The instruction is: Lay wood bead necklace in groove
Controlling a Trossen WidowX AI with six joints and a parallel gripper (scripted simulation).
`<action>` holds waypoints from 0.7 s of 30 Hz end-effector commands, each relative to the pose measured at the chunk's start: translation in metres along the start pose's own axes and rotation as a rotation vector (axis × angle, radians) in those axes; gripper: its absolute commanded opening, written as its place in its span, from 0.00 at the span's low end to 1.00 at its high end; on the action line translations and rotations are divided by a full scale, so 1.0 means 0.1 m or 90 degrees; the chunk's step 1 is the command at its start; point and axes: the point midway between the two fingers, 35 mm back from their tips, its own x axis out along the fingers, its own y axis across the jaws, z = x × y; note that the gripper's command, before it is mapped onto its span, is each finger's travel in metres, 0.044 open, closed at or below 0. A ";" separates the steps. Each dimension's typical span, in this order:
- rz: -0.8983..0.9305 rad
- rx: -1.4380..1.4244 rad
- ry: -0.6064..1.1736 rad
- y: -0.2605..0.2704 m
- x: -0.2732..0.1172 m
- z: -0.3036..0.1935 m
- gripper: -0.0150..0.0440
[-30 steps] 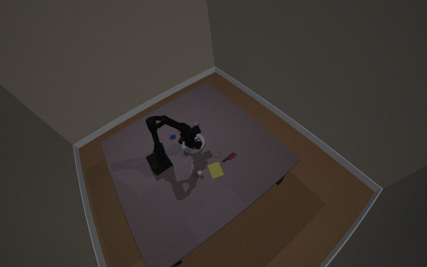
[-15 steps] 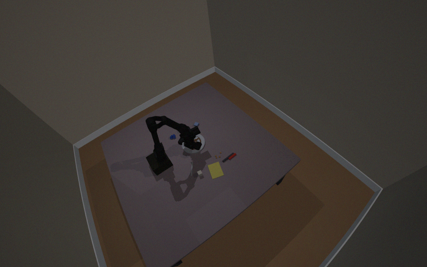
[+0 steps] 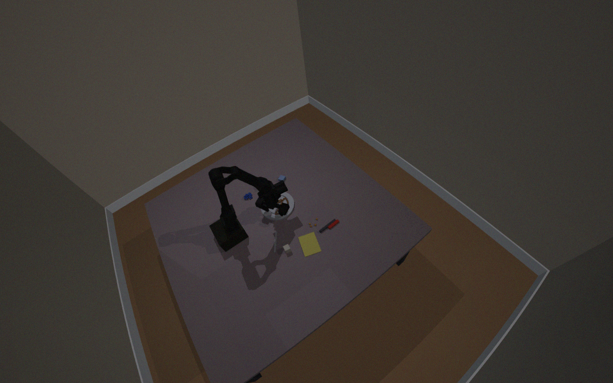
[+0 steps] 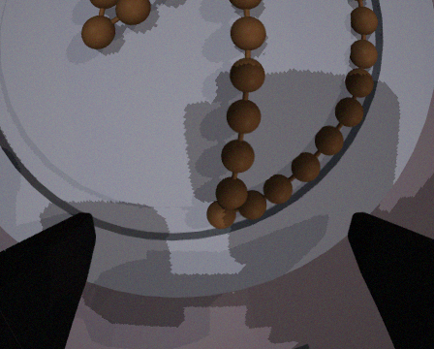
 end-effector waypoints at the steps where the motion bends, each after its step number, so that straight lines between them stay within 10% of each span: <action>1: 0.002 -0.005 0.000 0.00 -0.02 0.00 1.00; 17: 0.002 -0.005 0.000 0.00 -0.02 0.00 1.00; 21: -0.002 0.063 -0.005 -0.04 -0.07 0.19 0.82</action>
